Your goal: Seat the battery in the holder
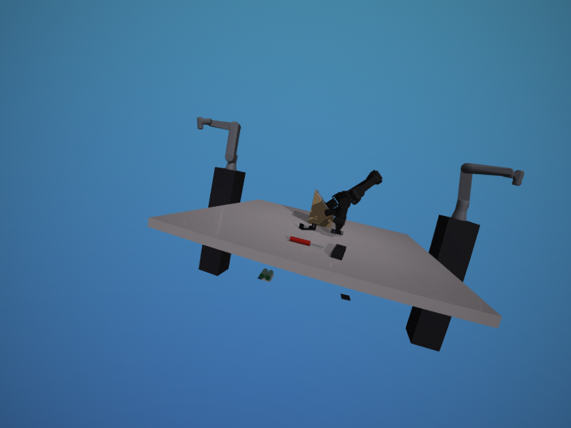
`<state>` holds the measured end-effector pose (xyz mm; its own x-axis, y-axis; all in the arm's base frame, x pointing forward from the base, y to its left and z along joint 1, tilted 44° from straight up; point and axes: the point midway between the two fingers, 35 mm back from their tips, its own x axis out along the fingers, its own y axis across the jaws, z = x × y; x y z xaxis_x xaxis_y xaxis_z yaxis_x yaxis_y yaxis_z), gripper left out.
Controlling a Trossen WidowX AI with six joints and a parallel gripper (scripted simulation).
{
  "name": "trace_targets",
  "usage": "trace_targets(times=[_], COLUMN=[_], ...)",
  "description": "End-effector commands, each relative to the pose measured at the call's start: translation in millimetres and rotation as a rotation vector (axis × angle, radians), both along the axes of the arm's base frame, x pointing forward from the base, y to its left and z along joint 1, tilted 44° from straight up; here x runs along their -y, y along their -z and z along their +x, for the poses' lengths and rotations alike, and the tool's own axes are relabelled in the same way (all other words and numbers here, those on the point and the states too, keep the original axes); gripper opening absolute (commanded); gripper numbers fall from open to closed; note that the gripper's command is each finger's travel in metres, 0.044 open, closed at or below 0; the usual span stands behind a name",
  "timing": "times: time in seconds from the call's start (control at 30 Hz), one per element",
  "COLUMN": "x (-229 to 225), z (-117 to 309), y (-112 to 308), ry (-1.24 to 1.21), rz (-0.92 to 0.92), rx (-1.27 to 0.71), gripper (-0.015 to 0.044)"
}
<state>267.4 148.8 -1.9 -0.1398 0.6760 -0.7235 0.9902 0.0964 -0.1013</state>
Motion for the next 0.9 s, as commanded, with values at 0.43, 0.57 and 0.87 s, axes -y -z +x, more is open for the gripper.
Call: trace_targets(times=[0.43,0.57,0.87], x=[59.2,78.8,121.6], z=[24.1,29.2,33.1], y=[-4.1,9.1,38.2], ry=[-0.156,-0.246,-0.445], rz=[0.018,0.028,0.060], rx=[0.188,0.272,0.452], gripper=[0.0077,0.0077,0.0077])
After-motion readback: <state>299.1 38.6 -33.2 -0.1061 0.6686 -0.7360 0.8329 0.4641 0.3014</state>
